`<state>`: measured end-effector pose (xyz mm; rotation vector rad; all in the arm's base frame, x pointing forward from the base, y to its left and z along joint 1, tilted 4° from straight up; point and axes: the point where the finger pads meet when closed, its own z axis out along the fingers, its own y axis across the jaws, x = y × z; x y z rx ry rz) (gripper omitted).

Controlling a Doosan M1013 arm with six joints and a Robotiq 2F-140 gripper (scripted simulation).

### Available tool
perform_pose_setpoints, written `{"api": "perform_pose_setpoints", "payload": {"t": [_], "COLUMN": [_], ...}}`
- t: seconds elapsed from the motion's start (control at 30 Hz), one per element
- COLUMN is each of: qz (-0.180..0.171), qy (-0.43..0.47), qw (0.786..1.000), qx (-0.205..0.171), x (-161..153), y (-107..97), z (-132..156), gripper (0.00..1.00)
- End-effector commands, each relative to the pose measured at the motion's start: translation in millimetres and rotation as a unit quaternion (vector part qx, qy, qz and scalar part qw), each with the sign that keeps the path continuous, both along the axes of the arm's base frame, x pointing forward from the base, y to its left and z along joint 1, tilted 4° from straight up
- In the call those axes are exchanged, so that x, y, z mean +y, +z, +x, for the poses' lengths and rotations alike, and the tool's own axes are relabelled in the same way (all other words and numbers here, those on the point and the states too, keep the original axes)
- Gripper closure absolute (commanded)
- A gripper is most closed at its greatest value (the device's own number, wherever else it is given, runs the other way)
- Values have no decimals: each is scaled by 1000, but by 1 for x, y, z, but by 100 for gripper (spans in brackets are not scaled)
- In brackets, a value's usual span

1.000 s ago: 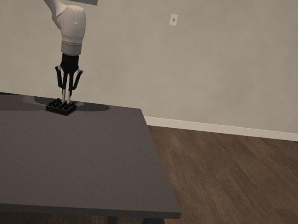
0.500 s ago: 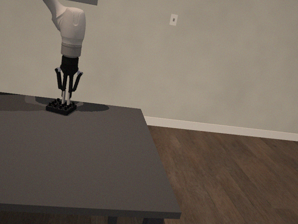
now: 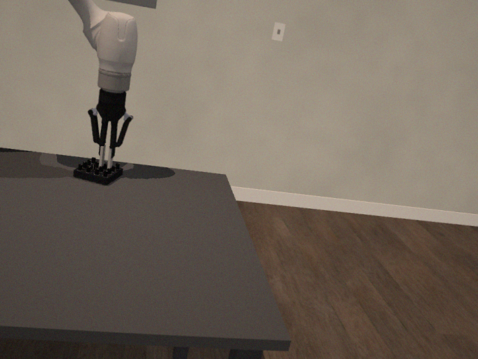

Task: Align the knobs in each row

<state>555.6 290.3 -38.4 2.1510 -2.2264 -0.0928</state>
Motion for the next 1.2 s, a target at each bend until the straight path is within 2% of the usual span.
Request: {"api": "perform_pose_setpoints", "payload": {"t": [0.0,0.73,0.77,1.17], "qz": [0,0,0,0], "qy": [0,0,0,0], "qw": [1000,1000,1000,1000], "qx": [0,0,0,0], "x": [0,0,0,0], "y": [0,0,0,0], "z": [0,0,0,0], "gripper": [88,88,95,95]}}
